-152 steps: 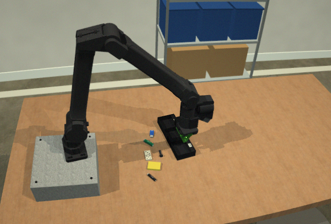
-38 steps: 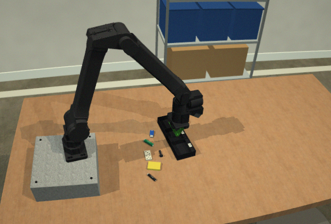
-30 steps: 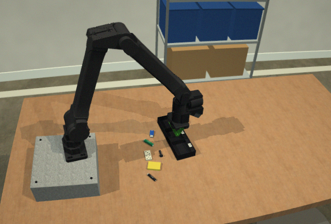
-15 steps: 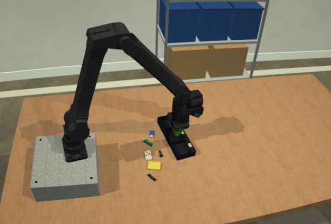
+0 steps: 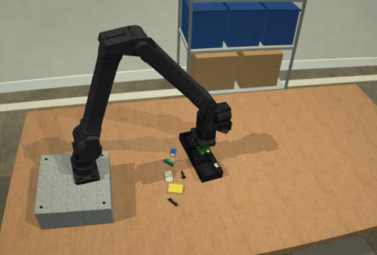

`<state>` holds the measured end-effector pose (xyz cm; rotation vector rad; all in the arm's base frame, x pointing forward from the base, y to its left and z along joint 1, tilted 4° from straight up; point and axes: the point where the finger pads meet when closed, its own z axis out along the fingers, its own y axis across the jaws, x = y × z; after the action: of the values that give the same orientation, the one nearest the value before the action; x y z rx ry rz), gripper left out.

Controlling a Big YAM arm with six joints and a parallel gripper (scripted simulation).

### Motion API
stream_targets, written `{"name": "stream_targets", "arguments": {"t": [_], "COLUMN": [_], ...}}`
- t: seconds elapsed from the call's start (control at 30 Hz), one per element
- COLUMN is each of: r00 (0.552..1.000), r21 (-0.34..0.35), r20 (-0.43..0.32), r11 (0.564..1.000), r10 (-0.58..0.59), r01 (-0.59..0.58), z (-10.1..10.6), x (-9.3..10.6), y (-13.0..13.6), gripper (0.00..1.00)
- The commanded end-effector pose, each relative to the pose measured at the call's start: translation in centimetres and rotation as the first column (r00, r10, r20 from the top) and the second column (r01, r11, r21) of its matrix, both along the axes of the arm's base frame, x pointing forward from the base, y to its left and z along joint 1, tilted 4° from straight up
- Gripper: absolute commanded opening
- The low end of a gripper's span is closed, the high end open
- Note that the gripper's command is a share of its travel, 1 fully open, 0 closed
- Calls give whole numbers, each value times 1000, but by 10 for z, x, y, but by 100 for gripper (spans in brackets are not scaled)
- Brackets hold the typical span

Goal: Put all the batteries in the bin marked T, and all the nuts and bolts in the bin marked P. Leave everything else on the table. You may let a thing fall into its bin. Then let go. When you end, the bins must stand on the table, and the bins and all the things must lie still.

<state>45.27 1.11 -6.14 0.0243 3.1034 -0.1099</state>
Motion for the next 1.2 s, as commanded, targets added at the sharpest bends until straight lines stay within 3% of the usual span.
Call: {"name": "stream_targets", "arguments": {"t": [0.0, 0.57, 0.83, 0.97, 1.0, 1.03, 1.17], "r00": [1000, 1000, 998, 998, 998, 1000, 1000], "r21": [-2, -2, 1, 2, 2, -1, -1], "r20": [30, 8, 62, 64, 64, 25, 25], "r11": [1000, 1000, 1000, 1000, 1000, 1000, 1000], "r10": [6, 8, 2, -1, -4, -6, -5], "r01": [-6, -8, -2, 1, 4, 6, 6], "z": [7, 27, 57, 72, 72, 55, 55], "x": [2, -5, 19, 19, 19, 14, 14], "y": [-4, 2, 6, 7, 6, 5, 5], "gripper": [8, 8, 8, 8, 8, 8, 8]}}
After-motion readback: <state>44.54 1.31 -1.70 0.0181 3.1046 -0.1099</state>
